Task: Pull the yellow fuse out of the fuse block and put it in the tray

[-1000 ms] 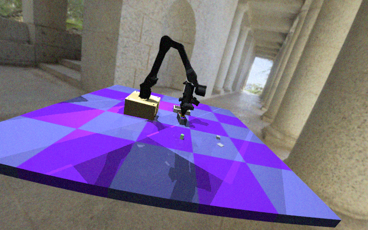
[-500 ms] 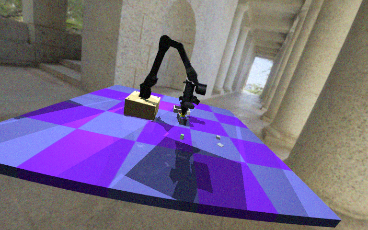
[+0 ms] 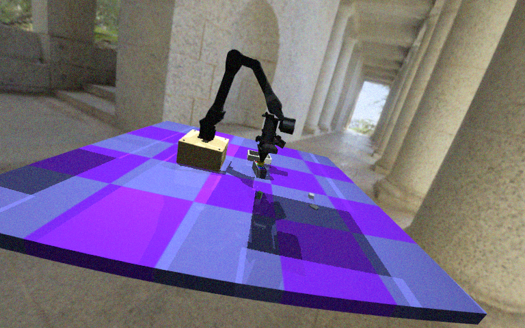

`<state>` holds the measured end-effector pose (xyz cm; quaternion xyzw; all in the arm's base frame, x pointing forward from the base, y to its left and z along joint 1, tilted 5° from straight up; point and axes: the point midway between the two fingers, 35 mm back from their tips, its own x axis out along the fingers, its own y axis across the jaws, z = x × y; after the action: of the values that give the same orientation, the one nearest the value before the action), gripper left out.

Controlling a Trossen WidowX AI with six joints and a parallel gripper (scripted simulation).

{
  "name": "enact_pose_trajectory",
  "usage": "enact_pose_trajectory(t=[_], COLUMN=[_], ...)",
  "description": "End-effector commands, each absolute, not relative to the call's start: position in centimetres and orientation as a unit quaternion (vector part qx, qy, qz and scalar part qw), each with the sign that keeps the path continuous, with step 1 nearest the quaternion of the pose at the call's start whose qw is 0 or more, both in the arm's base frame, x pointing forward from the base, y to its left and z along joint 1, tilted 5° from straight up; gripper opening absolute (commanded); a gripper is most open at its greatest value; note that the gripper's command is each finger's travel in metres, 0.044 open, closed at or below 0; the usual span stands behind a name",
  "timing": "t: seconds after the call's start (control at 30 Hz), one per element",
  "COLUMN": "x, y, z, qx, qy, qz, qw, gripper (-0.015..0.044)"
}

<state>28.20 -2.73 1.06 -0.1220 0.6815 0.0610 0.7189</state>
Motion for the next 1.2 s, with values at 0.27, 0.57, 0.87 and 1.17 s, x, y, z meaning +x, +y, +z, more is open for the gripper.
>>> enact_pose_trajectory(t=[0.27,0.57,0.87,1.17], x=[28.2,28.1,28.1,28.0], y=[-2.7,-2.6,-2.6,-2.4], z=[1.8,2.2,3.1,4.5], qx=[-0.121,-0.121,-0.121,-0.121], qy=[0.681,0.681,0.681,0.681], qz=[0.061,0.061,0.061,0.061], qw=[0.72,0.72,0.72,0.72], gripper=[0.0,0.0,0.0,0.0])
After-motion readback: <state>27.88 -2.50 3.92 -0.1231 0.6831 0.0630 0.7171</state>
